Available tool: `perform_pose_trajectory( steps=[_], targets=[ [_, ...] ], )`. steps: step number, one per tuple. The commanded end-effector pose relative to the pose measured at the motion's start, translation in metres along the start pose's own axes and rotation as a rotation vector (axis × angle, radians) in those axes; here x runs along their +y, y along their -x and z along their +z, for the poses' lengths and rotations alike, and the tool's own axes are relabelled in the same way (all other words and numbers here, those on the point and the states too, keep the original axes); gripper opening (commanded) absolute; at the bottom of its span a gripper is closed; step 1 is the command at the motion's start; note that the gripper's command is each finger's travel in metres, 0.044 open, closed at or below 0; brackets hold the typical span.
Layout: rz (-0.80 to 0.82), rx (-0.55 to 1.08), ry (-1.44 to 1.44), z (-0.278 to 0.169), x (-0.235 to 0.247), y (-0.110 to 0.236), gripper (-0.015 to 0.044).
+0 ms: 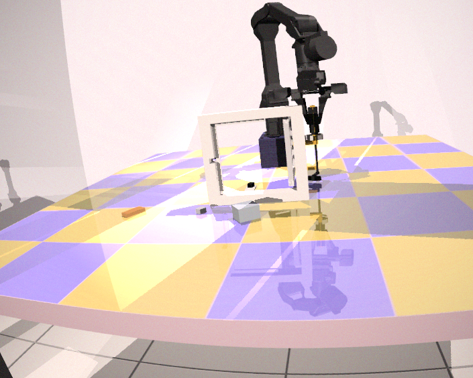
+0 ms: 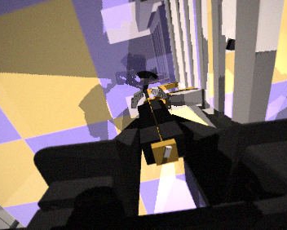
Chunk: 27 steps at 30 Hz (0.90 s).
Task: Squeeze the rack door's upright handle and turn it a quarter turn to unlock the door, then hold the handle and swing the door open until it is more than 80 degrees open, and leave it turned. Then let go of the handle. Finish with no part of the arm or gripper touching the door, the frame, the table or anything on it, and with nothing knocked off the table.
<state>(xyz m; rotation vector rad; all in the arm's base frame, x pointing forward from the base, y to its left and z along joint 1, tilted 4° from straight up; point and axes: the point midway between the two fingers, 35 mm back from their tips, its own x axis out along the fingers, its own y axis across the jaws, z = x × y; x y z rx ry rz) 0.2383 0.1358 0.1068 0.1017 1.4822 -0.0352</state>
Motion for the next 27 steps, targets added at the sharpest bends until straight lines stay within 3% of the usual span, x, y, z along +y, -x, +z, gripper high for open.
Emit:
perform_pose_trajectory(
  steps=[1, 7, 17, 27],
  targets=[
    [-0.006, 0.005, -0.020, 0.000, -0.001, -0.001, 0.0025],
    [-0.006, 0.005, -0.020, 0.000, -0.001, -0.001, 0.0025],
    [-0.006, 0.005, -0.020, 0.000, -0.001, -0.001, 0.0288],
    [-0.006, 0.005, -0.020, 0.001, 0.000, 0.010, 0.0297]
  ],
)
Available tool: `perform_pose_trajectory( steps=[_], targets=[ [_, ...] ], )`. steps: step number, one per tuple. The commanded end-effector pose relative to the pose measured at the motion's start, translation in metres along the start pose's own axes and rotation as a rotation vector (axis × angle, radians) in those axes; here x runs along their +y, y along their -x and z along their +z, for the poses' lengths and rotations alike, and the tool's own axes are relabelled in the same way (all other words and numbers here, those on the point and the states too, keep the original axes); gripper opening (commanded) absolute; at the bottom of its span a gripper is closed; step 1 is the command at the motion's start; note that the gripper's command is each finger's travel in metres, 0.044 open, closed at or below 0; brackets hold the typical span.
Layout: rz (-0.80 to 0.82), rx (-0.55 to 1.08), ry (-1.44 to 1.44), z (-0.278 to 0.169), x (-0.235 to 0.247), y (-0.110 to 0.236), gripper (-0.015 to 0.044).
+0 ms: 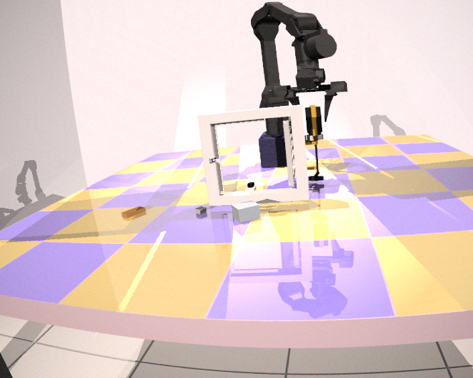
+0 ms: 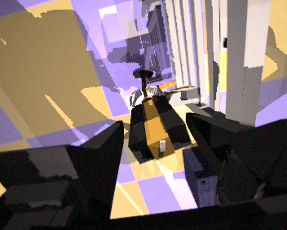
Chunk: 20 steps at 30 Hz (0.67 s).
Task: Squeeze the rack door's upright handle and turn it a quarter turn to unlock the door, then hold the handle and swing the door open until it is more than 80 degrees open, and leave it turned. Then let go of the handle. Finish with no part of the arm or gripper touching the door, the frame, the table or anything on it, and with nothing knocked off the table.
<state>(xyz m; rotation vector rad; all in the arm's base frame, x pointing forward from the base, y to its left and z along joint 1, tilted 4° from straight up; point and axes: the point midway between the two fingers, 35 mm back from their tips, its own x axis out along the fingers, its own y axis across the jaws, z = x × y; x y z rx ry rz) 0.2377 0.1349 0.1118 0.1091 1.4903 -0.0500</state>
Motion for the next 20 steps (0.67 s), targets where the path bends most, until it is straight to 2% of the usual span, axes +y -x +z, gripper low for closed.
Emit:
perform_pose_trajectory(
  steps=[1, 20],
  targets=[
    [0.000, -0.003, -0.006, 0.001, 0.000, 0.006, 0.0297],
    [0.000, -0.003, -0.006, 0.001, 0.001, 0.033, 0.0297]
  ],
)
